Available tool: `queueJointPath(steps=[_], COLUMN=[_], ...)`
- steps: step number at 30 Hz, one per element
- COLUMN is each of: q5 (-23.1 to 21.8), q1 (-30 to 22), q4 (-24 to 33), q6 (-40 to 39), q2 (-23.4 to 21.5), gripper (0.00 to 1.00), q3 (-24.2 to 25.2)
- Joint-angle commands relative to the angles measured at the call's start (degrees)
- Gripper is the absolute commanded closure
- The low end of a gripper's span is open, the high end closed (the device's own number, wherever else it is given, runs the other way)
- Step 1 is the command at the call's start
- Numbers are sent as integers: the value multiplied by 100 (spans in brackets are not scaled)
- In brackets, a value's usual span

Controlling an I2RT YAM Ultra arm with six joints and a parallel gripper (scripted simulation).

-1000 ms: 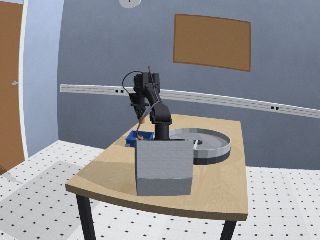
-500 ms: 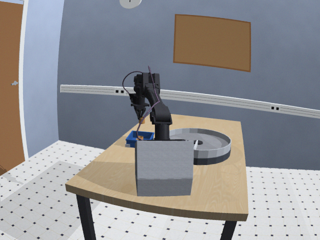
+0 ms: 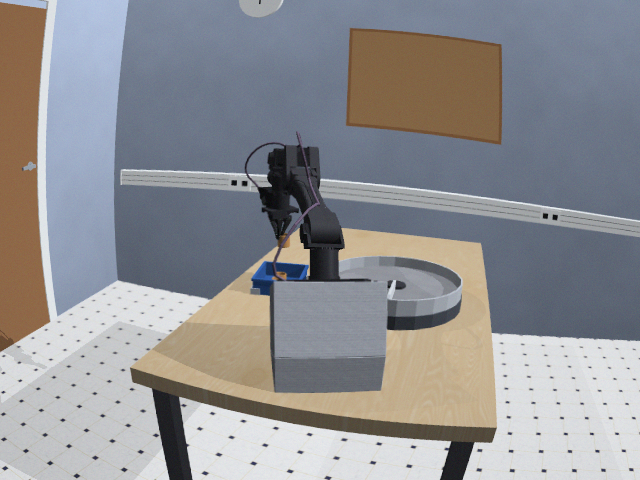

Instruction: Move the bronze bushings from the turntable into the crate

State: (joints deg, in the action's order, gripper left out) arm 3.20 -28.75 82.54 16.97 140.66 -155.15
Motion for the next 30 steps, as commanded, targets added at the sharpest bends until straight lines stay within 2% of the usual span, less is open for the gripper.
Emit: queueJointPath(steps=[1,6,7,8,12,14,18,20,23,30], q5=[-12,-24,-28,-37,-66,-66,-77,-78,-76,-70], q1=[77,86,90,94,121,121,149,153,124,124], q4=[89,-32,-216,-236,-638,-638,-1112,-1194,-1244,-1248], q6=[30,51,57,61,85,85,114,119,106,103], q2=[82,103,108,147,186,186,284,311,57,222], gripper=[100,100,100,100,100,100,100,100,100,100], q3=[-217,-109,-66,179,586,586,941,977,827,780])
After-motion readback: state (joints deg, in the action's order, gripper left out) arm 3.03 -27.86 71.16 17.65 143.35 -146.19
